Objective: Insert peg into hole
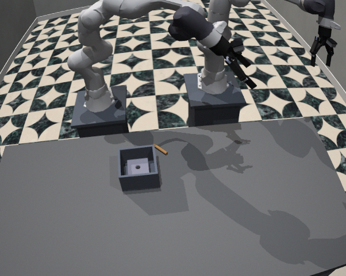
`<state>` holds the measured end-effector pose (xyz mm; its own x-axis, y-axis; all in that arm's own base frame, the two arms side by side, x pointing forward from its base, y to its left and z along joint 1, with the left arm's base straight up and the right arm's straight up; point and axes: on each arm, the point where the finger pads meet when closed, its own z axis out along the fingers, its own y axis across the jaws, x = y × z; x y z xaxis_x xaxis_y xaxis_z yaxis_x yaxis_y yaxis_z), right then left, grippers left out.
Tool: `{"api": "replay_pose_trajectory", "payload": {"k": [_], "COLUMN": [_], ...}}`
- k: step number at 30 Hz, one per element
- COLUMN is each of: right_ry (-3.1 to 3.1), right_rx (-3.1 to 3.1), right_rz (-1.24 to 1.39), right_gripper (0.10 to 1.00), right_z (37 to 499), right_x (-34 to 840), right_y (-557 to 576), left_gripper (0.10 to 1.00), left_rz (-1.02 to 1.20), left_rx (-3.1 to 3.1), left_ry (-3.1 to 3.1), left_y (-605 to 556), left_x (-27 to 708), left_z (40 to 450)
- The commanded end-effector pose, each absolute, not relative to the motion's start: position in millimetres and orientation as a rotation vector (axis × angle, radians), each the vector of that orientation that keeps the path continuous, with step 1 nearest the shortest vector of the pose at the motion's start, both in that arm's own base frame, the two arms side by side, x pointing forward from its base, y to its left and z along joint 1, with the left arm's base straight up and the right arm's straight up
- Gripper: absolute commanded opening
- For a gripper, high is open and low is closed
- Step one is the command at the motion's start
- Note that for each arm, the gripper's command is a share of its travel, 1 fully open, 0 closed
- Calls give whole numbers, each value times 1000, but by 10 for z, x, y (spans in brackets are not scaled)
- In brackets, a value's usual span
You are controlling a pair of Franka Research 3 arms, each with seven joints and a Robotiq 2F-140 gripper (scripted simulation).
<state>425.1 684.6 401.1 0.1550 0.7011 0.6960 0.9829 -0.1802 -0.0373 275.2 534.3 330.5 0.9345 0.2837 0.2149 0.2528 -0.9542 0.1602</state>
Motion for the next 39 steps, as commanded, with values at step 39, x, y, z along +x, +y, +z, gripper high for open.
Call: {"api": "replay_pose_trajectory", "payload": {"k": [39], "right_ry": [-954], "right_rx": [-1912], "right_rz": [-1127], "right_gripper": [1000], "right_z": [5229], "right_x": [4664], "right_y": [6126], "left_gripper": [1000], "left_rz": [101], "left_rx": [2959], "left_ry": [936], "left_y": [5592], "left_x": [926], "left_z": [3886]}}
